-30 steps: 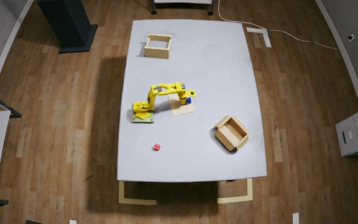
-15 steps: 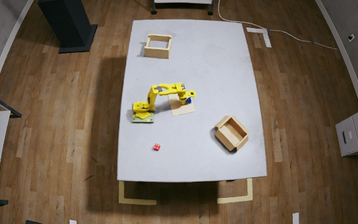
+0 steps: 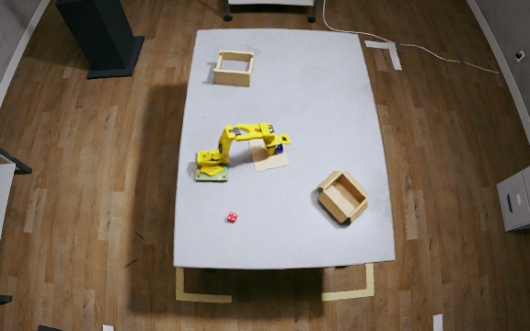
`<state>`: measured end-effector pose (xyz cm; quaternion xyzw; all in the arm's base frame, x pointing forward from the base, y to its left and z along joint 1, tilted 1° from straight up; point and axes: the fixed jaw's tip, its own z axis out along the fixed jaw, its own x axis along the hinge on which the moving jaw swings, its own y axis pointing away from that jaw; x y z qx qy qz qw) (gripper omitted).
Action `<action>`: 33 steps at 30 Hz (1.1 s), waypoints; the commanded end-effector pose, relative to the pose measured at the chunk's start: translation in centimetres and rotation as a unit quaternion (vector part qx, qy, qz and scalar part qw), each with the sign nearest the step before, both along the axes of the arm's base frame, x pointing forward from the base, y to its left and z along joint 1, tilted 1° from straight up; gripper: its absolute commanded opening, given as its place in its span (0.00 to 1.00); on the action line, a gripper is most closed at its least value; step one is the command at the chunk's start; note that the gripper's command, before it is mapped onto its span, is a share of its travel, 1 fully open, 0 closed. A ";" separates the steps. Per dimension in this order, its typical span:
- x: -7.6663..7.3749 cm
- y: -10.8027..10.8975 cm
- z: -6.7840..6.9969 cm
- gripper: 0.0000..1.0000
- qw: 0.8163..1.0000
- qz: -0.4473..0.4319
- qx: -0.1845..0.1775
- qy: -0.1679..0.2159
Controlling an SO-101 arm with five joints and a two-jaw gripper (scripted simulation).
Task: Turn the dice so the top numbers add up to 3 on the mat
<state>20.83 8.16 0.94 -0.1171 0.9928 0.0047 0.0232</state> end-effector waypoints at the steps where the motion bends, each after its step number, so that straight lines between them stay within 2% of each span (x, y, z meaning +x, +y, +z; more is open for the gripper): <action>1: -0.4 0.0 -0.6 0.00 1.000 -0.001 -0.003 0.011; 33: -0.4 0.0 -1.3 0.00 1.000 -0.001 -0.003 0.011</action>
